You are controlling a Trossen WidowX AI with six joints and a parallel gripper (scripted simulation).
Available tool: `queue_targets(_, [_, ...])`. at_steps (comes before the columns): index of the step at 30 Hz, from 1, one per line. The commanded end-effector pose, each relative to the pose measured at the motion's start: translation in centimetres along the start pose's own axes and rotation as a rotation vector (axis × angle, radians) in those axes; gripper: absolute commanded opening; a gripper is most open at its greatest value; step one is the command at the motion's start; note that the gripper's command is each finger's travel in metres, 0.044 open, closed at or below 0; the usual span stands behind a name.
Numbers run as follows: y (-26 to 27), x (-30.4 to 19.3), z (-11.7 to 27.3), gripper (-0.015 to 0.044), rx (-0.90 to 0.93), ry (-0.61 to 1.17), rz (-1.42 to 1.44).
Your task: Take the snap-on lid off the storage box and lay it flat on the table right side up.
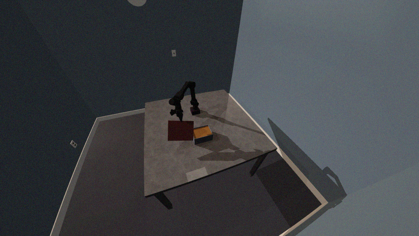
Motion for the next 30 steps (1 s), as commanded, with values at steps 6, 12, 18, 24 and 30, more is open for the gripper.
queue_targets(6, [0.6, 1.6, 0.2, 0.0, 0.007, 0.004, 0.008])
queue_targets(12, [0.8, 2.8, 0.3, 0.0, 0.007, 0.003, 0.008])
queue_targets(18, [1.1, 3.9, 0.3, 0.0, 0.007, 0.003, 0.009])
queue_targets(24, [1.4, 5.1, 0.4, 0.0, 0.007, 0.002, 0.01])
queue_targets(30, [1.6, 6.3, 0.5, 0.0, 0.007, 0.001, 0.011])
Point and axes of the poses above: the point midway between the two fingers, 35 mm back from their tips, its own z axis back along the fingers, its own y axis across the jaws, x = y × z, the point moved 2 cm from there along z, back along the fingers, and after that the axes turned 15 degrees about -z, right-handed, at the moved point
